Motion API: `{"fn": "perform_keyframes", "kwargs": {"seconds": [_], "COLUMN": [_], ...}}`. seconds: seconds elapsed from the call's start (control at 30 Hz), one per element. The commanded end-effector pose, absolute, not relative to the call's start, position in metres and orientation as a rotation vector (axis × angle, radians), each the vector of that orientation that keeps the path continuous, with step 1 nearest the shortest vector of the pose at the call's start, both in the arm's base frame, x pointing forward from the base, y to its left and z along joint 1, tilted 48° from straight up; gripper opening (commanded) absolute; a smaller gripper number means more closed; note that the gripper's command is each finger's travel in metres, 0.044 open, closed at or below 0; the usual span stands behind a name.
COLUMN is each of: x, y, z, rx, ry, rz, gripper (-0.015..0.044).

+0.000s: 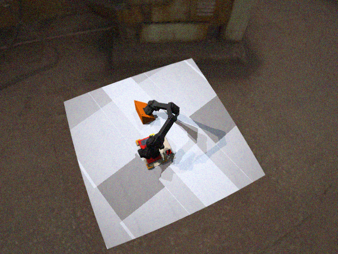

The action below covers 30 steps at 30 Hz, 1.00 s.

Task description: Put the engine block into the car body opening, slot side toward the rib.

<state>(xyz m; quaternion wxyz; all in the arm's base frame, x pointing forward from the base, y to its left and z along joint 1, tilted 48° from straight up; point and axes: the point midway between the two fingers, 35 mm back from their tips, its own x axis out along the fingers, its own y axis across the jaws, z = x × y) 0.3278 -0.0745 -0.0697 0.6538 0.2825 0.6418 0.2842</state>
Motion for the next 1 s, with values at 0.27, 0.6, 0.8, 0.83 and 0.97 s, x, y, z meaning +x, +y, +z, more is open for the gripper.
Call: {"fn": "perform_keyframes", "kwargs": {"seconds": [0.27,0.6,0.8,0.83,0.97], "x": [0.328,0.328,0.328,0.329,0.329], "y": [-0.075,-0.075,-0.079,-0.083,-0.084], "z": [-0.070,-0.070,-0.065,-0.061,-0.059], "rx": [0.641,0.641,0.643,0.645,0.646], "ry": [1.456,1.456,1.456,1.455,1.455], "rz": [0.645,0.645,0.644,0.644,0.644], "gripper": [0.0422,0.0440,0.0440,0.0440,0.0440]}}
